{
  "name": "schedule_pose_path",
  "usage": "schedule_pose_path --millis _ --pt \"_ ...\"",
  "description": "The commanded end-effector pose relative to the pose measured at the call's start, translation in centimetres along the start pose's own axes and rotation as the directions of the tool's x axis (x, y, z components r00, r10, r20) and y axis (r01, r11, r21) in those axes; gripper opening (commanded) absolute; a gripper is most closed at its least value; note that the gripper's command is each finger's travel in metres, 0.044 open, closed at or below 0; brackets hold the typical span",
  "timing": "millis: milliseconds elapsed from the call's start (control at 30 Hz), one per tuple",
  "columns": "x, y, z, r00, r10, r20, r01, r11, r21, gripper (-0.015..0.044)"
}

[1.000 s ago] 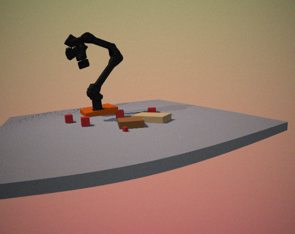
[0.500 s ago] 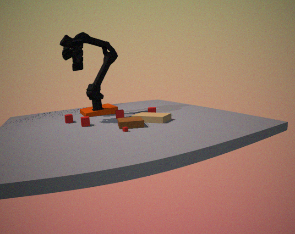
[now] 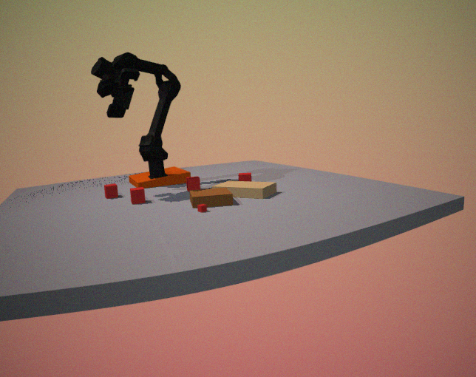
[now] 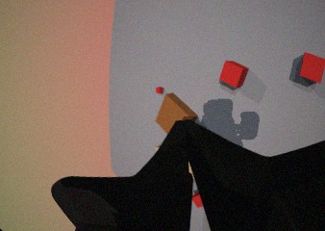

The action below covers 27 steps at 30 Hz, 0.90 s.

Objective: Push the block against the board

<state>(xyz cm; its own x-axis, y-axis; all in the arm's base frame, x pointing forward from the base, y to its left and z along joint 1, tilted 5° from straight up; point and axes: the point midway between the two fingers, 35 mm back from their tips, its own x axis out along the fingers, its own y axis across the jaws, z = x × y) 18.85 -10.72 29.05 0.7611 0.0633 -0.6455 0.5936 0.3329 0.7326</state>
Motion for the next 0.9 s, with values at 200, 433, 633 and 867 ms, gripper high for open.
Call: schedule_pose_path --millis 200,433,633,867 --pt "2.5 -0.1 0.7 0.995 -0.074 -0.072 0.055 0.968 -0.245 0.0" --pt "4.4 -0.1 0.9 0.985 -0.127 -0.119 0.069 0.911 -0.406 0.0" --pt "6.2 -0.2 0.9 0.972 -0.18 -0.153 0.07 0.838 -0.541 0.0" --pt "8.5 -0.2 0.7 0.952 -0.243 -0.188 0.048 0.724 -0.688 0.0"
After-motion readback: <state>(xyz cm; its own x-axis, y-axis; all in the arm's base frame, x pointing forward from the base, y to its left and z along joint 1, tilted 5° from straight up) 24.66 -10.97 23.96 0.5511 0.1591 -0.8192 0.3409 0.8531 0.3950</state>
